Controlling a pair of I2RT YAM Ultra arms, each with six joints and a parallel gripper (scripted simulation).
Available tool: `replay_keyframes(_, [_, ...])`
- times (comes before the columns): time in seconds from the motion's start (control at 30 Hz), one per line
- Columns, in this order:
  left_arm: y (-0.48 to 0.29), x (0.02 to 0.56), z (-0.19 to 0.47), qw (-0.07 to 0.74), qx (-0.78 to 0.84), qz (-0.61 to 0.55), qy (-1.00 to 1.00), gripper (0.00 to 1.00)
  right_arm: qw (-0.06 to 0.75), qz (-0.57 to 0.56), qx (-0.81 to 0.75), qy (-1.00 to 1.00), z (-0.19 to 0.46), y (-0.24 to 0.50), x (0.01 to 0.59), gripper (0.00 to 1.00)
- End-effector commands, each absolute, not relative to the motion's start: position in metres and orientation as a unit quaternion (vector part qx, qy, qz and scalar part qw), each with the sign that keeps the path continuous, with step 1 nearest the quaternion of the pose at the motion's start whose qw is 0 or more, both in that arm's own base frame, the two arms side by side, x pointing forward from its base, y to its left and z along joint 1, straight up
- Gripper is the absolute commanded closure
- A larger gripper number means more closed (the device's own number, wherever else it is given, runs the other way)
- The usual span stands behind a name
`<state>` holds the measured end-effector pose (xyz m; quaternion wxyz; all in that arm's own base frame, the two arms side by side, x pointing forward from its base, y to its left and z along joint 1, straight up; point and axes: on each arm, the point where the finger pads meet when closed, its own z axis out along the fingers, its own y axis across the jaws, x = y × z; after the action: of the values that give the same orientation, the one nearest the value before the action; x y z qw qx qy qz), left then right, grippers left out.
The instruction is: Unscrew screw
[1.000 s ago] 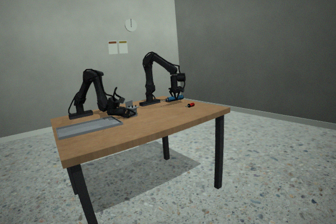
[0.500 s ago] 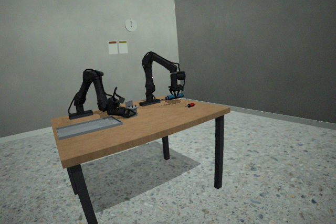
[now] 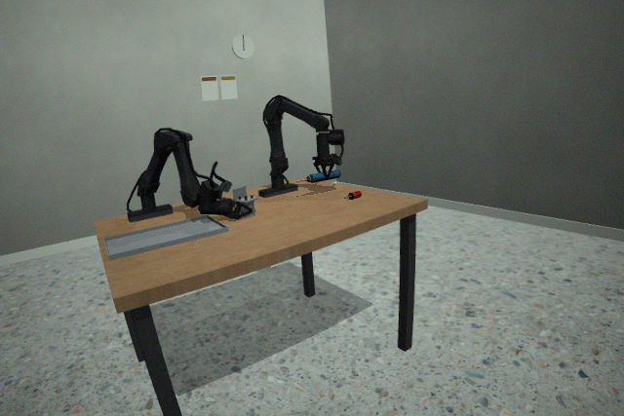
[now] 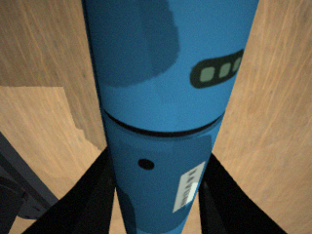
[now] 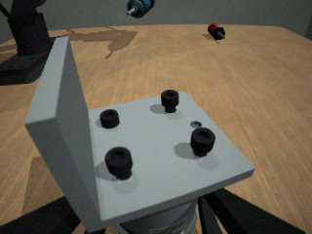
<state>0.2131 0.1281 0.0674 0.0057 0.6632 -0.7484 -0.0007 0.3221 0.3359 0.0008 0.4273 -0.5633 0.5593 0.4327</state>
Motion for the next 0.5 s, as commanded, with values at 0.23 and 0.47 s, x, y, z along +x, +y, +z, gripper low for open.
replay_keyframes(0.23, [0.132, 0.218, 0.097, -0.022, 0.664, -0.001, -0.748, 0.58, 0.441, 0.430, -0.562, 0.552, 0.016, 0.333, 0.328, 0.41])
replay_keyframes(0.47, [0.132, 0.218, 0.109, -0.022, 0.664, -0.001, -0.748, 0.58, 0.441, 0.430, -0.562, 0.552, 0.016, 0.333, 0.328, 0.41])
